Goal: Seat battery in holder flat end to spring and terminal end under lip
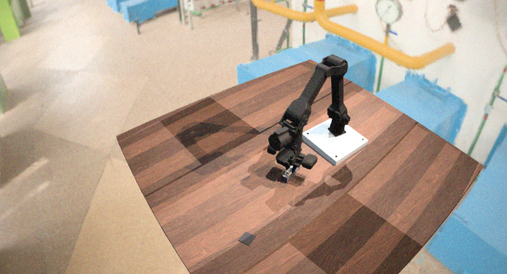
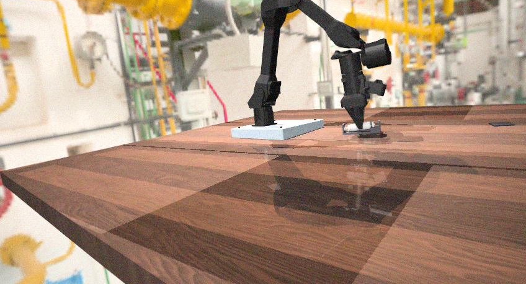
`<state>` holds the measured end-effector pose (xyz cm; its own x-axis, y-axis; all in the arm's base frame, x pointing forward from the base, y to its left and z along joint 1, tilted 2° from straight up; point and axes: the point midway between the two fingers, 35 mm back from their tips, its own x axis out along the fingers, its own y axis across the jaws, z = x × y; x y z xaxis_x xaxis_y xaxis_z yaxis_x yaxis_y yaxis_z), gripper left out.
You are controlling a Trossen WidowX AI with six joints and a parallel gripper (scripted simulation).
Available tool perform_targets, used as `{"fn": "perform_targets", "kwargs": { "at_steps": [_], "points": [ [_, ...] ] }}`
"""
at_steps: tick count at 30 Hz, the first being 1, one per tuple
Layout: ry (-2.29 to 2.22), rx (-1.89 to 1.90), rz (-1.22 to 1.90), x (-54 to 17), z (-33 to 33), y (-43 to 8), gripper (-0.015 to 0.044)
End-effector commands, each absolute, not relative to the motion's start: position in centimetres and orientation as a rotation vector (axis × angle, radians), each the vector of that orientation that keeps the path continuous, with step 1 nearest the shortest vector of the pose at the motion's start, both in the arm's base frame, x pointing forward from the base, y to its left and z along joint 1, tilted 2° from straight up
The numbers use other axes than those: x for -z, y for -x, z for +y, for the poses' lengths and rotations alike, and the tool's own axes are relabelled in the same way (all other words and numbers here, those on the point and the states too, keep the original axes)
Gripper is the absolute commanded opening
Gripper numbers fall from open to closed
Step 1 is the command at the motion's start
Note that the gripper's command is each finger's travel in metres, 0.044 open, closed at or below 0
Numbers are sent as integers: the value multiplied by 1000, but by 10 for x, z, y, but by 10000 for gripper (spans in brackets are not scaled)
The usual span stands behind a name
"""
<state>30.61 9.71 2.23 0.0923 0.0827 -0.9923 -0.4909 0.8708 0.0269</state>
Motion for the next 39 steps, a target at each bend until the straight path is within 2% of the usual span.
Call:
{"fn": "perform_targets", "kwargs": {
  "at_steps": [1, 39],
  "points": [
    [358, -430, 1461, -20, 96, -304, 61],
    [378, -428, 1541, -20, 104, -318, 61]
  ]
}}
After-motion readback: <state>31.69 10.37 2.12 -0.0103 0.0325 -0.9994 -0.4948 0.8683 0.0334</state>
